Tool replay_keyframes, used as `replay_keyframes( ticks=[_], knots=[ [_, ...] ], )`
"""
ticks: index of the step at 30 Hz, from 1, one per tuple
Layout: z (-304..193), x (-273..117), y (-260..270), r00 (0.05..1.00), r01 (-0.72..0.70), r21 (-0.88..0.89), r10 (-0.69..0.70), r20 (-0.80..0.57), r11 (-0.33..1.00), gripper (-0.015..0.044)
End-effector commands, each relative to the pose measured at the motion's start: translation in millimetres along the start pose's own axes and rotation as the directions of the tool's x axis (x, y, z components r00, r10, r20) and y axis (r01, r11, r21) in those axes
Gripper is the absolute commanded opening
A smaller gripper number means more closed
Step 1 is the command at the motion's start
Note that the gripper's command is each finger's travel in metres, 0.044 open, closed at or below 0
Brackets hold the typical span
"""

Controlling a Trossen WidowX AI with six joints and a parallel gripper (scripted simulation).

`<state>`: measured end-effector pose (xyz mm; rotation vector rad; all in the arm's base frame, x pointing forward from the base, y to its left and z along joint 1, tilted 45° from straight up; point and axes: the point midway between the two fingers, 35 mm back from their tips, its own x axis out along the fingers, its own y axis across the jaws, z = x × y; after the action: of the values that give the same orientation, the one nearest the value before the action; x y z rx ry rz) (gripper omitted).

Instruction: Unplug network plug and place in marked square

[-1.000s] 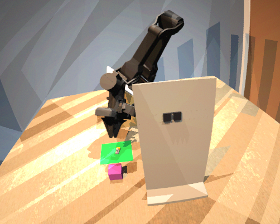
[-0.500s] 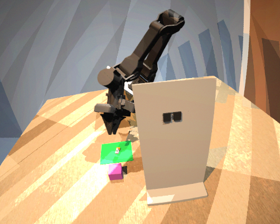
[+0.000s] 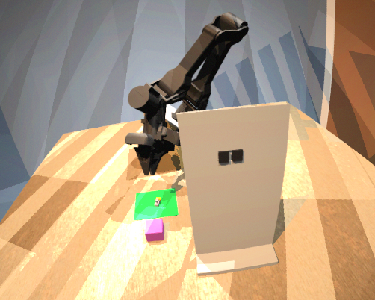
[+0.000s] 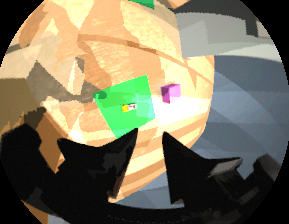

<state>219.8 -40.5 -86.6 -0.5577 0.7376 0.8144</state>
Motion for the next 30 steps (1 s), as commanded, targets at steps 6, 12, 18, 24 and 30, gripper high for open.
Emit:
replay_keyframes(
  ticks=[6, 12, 18, 24, 30],
  knots=[
    [0, -10, -8, 1.0, 0.01, -0.005, -0.01, 0.004, 1.0, 0.0156],
    [1, -16, -10, 1.0, 0.01, -0.005, -0.01, 0.005, 1.0, 0.0156],
    [2, -23, -12, 1.0, 0.011, -0.004, -0.011, 0.006, 1.0, 0.0156],
    [2, -29, -14, 1.0, 0.012, -0.004, -0.012, 0.008, 1.0, 0.0156],
    [1, -30, -15, 1.0, 0.004, 0.005, -0.004, 0.003, 1.0, 0.0156]
  ],
)
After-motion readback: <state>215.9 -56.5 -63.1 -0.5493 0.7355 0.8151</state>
